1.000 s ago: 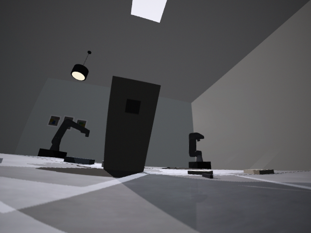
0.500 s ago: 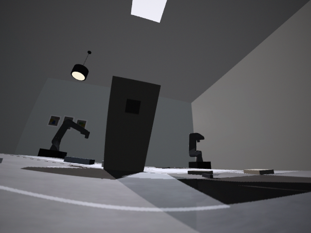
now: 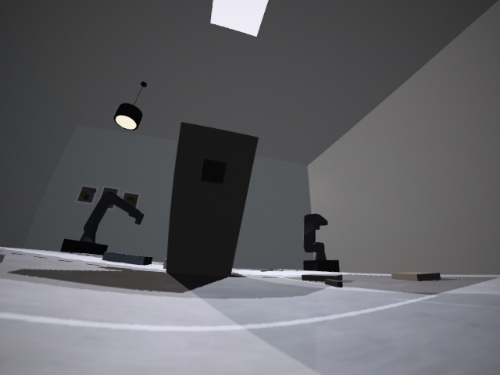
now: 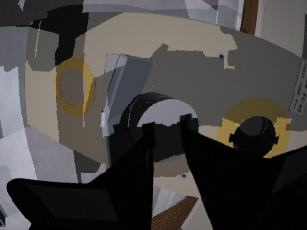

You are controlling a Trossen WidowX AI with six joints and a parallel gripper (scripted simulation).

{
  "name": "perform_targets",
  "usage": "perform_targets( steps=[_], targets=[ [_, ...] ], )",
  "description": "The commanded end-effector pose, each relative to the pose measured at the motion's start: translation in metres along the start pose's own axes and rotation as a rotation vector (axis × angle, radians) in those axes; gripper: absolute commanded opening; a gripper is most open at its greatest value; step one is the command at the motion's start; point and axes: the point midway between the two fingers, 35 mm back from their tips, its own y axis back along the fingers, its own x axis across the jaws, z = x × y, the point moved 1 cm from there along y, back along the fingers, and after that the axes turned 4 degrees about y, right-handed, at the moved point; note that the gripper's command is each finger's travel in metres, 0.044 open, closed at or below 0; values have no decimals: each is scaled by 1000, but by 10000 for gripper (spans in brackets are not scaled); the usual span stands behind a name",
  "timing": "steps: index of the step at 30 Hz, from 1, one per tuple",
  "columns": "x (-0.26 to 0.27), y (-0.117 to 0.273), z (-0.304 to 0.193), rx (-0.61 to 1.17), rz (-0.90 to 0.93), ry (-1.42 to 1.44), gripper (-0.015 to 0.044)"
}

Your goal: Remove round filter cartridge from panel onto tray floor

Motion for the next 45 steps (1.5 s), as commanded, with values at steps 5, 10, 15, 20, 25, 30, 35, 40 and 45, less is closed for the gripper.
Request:
perform_targets(
  steps=[5,10,15,20,25,30,35,40,45],
  targets=[
    [0,0,0,2,3,5,96],
    [-26,13,-10,62,-162,2,96],
    [-51,32,-19,124,-323,5,96],
    [-51,32,-19,124,-323,5,96],
    [-59,43,-22,123,-321,5,175],
    [-82,78,-31,122,-311,6,306],
    [-92,95,-34,121,-307,7,437],
    [-78,80,-29,52,-249,-333,306],
    [-56,60,-20,-5,-147,-826,305]
  ],
)
